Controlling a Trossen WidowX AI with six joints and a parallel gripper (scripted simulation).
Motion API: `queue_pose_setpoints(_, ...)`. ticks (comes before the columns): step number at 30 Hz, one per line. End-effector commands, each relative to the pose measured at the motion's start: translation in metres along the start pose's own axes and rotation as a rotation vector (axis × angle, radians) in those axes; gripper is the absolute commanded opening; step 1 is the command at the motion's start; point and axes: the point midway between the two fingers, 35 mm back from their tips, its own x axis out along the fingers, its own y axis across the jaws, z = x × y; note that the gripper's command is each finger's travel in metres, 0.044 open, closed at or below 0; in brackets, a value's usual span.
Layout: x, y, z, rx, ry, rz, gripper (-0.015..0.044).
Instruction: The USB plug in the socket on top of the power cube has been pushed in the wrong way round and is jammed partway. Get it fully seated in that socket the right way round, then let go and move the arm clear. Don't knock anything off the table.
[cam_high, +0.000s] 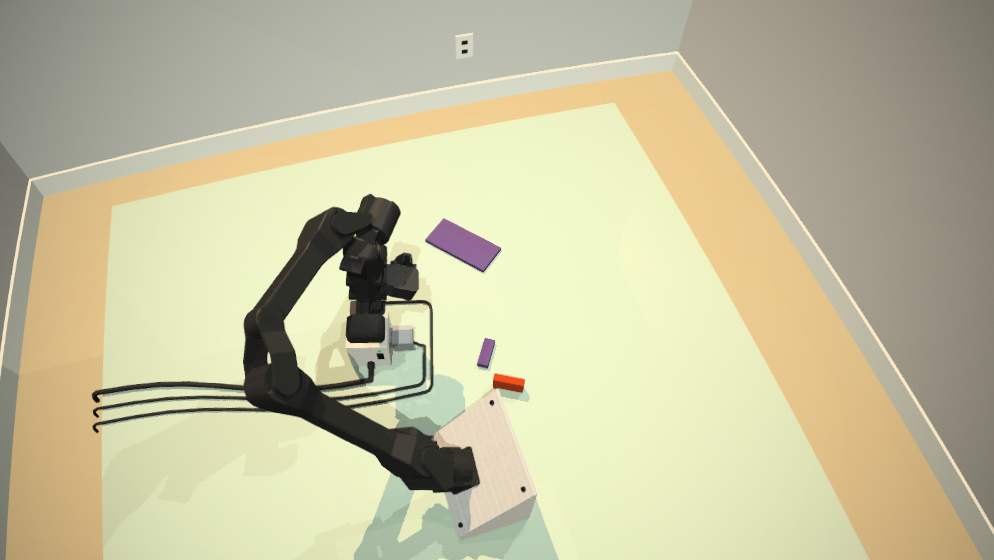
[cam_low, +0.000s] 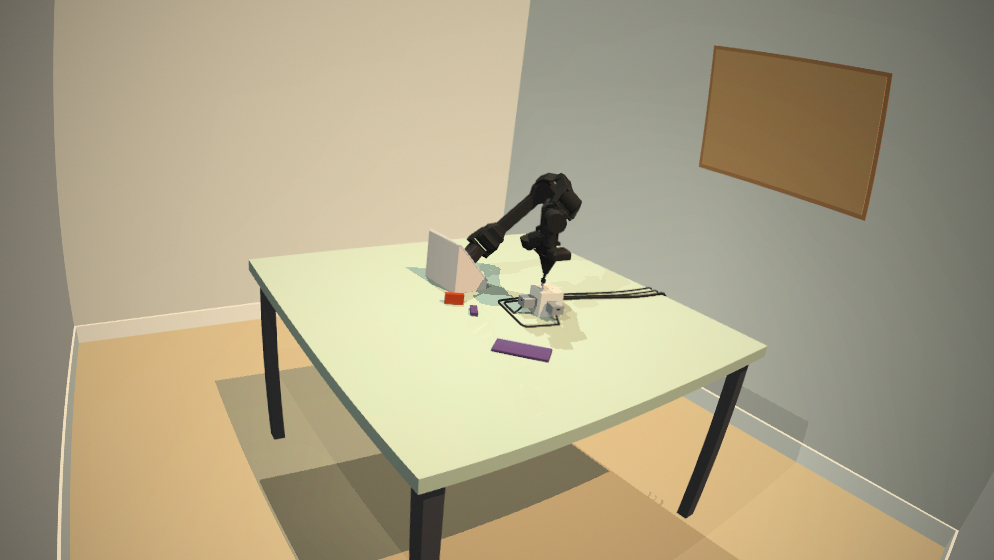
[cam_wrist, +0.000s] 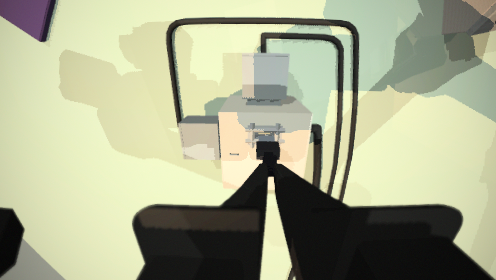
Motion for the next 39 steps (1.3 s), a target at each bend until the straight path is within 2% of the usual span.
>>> queue_pose_setpoints(1, 0.0014, 0.0003, -0.0004, 0.005, 0.007, 0.000, 0.0000)
queue_pose_setpoints(39, 0.0059, 0.0004, -0.0003, 0.006, 0.008, 0.000, 0.0000)
